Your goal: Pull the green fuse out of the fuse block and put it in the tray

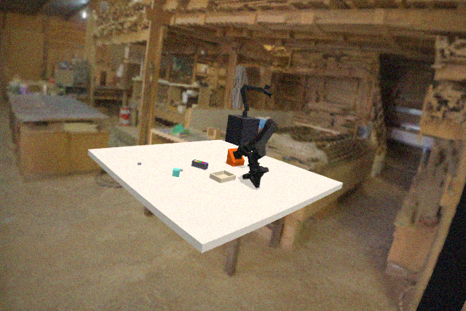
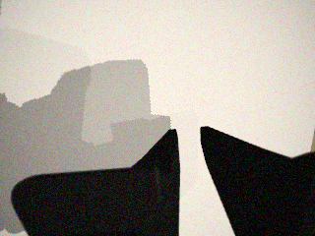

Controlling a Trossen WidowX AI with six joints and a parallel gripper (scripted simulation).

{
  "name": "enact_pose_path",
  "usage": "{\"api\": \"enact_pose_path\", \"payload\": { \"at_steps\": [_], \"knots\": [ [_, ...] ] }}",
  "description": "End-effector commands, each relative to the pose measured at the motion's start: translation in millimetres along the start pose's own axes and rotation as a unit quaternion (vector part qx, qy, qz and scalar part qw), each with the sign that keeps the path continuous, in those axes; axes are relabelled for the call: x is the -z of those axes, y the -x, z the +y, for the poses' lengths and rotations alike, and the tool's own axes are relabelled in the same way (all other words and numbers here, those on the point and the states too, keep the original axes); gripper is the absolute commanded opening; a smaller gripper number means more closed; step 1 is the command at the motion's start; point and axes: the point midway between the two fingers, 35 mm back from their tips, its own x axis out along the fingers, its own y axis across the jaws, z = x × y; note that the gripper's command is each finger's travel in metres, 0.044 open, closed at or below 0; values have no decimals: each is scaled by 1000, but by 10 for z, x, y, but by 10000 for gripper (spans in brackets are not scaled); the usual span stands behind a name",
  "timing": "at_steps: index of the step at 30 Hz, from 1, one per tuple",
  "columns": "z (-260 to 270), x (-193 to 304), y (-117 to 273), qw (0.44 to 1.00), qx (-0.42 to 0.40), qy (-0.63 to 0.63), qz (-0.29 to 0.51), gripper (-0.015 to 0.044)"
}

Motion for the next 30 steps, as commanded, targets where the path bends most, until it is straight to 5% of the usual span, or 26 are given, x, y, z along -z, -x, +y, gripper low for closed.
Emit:
{"api": "enact_pose_path", "payload": {
  "at_steps": [1, 15, 25, 30],
  "knots": [
    [104, 476, 123, 995, -22, -75, 65, 65],
    [1013, 1797, 975, 889, -96, -368, 254, 65],
    [2072, 2036, 1808, 688, -137, -632, 331, 65],
    [2668, 1921, 2334, 509, -138, -781, 334, 65]
  ]
}}
